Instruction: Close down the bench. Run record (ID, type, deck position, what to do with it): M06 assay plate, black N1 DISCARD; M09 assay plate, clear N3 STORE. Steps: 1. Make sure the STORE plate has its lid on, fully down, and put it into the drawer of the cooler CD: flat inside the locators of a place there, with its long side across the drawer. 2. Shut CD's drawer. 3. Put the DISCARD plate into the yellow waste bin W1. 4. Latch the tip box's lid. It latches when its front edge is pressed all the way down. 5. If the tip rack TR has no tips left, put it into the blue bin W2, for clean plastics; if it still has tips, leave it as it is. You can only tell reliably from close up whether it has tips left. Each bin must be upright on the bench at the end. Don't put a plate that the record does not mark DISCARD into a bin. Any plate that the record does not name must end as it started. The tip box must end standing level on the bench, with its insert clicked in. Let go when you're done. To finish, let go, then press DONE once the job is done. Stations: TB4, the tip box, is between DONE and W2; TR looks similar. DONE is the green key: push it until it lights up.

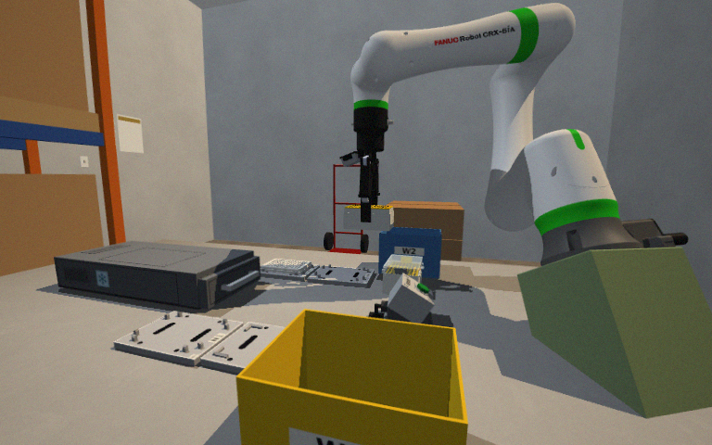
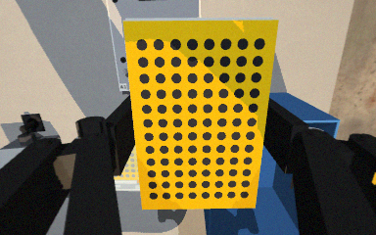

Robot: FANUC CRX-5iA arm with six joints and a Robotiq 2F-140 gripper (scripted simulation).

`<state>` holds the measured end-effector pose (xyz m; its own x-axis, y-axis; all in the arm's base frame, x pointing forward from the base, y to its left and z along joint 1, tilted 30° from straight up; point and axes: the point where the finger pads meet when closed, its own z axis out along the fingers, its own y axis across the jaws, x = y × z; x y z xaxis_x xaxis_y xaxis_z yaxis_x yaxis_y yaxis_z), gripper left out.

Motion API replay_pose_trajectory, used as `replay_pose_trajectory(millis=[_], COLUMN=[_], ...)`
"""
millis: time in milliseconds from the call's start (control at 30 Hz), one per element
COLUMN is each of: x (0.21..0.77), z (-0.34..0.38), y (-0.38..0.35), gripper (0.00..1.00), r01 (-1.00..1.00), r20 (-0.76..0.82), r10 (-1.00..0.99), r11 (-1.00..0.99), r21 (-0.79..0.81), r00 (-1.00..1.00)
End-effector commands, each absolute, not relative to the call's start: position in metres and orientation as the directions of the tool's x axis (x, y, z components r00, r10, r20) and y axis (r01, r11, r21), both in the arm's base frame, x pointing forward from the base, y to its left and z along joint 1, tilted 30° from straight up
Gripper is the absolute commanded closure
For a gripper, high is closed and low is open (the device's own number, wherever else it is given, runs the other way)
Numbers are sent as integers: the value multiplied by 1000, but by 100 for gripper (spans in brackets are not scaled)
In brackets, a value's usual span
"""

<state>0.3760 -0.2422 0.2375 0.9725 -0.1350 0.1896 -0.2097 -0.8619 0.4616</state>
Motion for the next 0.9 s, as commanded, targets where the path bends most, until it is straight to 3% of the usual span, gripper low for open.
replay_pose_trajectory(millis=[0,867], x=[370,311], z=[239,247], y=[-245,-271], gripper=[90,90], r01=[-210,-210], r20=[191,191], r10=[-135,-135], r11=[-862,-862], r21=[462,462], r00=[972,972])
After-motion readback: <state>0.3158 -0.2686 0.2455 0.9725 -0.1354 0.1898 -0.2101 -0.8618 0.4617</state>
